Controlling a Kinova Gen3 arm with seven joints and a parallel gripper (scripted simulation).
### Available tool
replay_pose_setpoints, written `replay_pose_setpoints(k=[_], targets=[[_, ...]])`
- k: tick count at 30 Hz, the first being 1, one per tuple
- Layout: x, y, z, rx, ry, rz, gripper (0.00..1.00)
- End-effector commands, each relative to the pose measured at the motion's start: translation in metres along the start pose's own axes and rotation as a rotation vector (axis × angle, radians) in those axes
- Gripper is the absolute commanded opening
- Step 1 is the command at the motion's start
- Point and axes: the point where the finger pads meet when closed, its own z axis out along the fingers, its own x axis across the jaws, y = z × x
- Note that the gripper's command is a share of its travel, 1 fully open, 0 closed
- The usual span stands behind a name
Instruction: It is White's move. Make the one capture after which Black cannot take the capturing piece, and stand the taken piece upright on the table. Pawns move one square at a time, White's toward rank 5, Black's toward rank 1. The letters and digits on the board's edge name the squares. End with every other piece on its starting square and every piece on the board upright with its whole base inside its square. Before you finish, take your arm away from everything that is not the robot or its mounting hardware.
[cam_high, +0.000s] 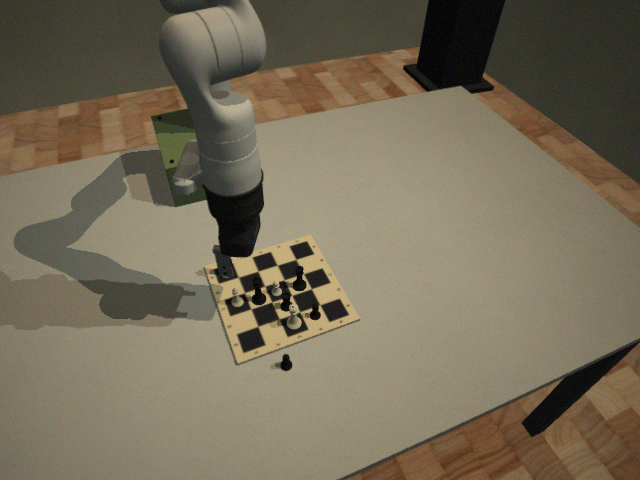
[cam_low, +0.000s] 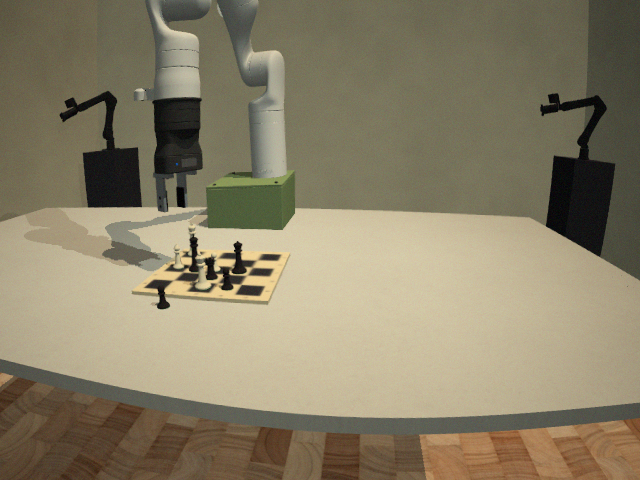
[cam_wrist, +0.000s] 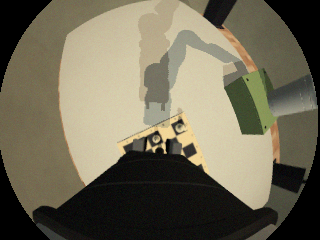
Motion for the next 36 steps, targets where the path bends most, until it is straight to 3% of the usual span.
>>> replay_pose_setpoints(k=[1, 14, 36], targets=[[-0.001, 0.000, 0.000, -0.001, -0.002, 0.000, 0.73], [0.000, 0.000, 0.006, 0.000, -0.002, -0.001, 0.73], [0.000, 0.000, 0.035, 0.000, -0.002, -0.001, 0.73]])
